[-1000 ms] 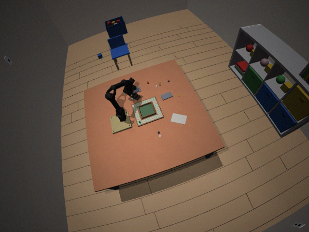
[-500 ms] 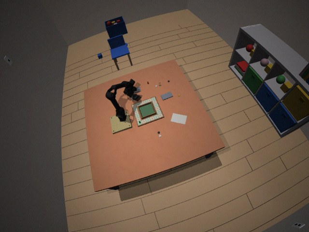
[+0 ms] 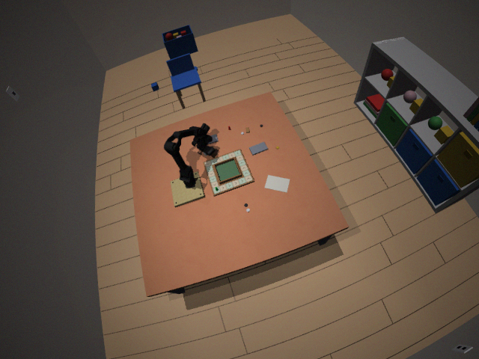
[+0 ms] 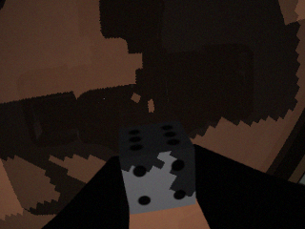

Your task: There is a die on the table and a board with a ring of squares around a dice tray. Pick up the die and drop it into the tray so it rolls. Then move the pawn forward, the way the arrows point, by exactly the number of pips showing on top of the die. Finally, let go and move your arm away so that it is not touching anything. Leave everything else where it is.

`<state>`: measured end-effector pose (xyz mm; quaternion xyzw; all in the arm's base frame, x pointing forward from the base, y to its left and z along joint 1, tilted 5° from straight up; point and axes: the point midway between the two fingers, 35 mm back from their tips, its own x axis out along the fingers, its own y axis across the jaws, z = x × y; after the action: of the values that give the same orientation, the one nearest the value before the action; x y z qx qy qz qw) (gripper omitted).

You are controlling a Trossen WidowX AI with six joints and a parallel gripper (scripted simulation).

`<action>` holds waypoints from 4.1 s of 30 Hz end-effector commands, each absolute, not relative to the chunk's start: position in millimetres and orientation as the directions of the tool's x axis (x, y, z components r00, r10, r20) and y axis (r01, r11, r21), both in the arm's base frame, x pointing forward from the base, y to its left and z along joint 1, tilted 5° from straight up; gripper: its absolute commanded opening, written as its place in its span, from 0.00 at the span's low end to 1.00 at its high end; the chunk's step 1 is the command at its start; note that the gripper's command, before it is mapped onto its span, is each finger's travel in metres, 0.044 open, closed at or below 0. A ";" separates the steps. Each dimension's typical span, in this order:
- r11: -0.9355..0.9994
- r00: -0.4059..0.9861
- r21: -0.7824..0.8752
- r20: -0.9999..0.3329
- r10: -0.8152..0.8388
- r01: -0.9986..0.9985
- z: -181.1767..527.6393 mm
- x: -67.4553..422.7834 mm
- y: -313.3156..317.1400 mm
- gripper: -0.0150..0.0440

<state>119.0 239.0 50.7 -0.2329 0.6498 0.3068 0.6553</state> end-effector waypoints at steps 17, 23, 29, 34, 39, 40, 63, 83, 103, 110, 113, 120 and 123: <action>0.706 -0.030 0.088 -0.995 0.095 -0.703 123.6 125.3 235.5 0.25; 0.706 -0.030 0.088 -0.995 0.094 -0.703 157.3 124.0 227.6 0.25; 0.706 -0.030 0.088 -0.995 0.094 -0.703 171.1 122.7 223.2 0.25; 0.739 -0.026 0.088 -0.995 0.094 -0.668 168.3 136.7 216.6 0.25; 0.782 -0.022 0.088 -0.995 0.095 -0.617 164.3 156.2 205.6 0.25; 0.789 -0.021 0.087 -0.995 0.094 -0.608 163.1 160.0 203.2 0.25; 0.915 -0.012 0.081 -0.996 0.083 -0.396 134.9 236.6 129.4 0.25; 0.975 -0.018 0.080 -0.997 0.078 -0.208 110.7 270.8 48.2 0.25; 0.977 0.534 0.078 -0.827 0.176 -0.201 105.3 276.7 50.1 0.25; 0.975 0.707 0.080 -0.677 0.205 -0.206 104.9 277.9 49.8 0.25; 0.975 0.722 0.080 -0.660 0.208 -0.207 105.0 277.7 49.7 0.25; 0.975 0.721 0.080 -0.662 0.207 -0.207 136.1 253.6 42.4 0.25; 0.975 0.720 0.080 -0.662 0.207 -0.207 141.1 248.5 41.3 0.25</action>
<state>256.3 42.4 130.5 0.0006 0.3610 0.1086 0.9262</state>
